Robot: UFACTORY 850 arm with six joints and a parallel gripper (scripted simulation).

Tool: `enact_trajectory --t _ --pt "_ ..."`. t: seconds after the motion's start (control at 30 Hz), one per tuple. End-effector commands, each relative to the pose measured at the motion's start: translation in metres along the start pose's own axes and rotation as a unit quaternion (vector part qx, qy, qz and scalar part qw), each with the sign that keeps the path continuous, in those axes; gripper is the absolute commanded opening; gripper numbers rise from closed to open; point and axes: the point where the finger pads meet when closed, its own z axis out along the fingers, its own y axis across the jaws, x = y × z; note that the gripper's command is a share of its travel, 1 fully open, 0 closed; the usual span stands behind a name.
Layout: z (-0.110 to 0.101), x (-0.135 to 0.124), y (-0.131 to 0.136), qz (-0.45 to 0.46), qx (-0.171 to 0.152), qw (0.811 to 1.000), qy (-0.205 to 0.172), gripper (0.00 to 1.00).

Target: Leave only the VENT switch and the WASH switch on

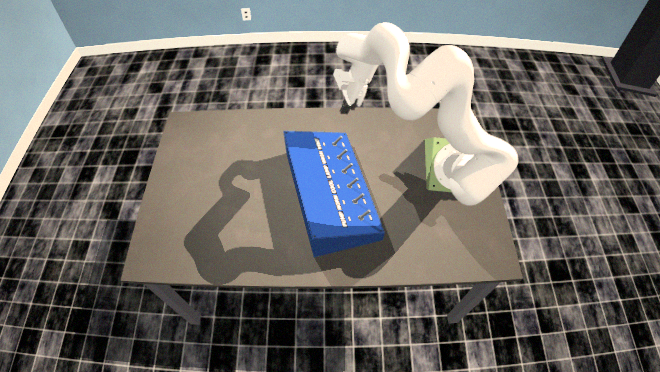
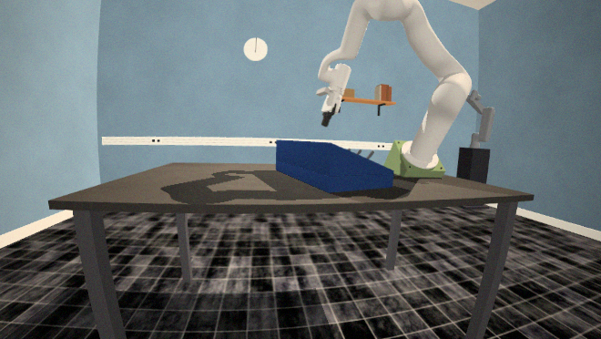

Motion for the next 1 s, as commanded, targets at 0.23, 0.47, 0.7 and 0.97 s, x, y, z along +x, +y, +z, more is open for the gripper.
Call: enact_trajectory --t 0.23,0.47,0.7,0.97 --pt "-0.002 -0.054 -0.03 0.0 -0.001 1.0 0.0 0.0" --pt "-0.002 -0.055 -0.031 0.0 -0.001 1.0 0.0 0.0" --pt "-0.002 -0.055 -0.031 0.0 -0.001 1.0 0.0 0.0" --pt "-0.002 -0.055 -0.031 0.0 -0.001 1.0 0.0 0.0"
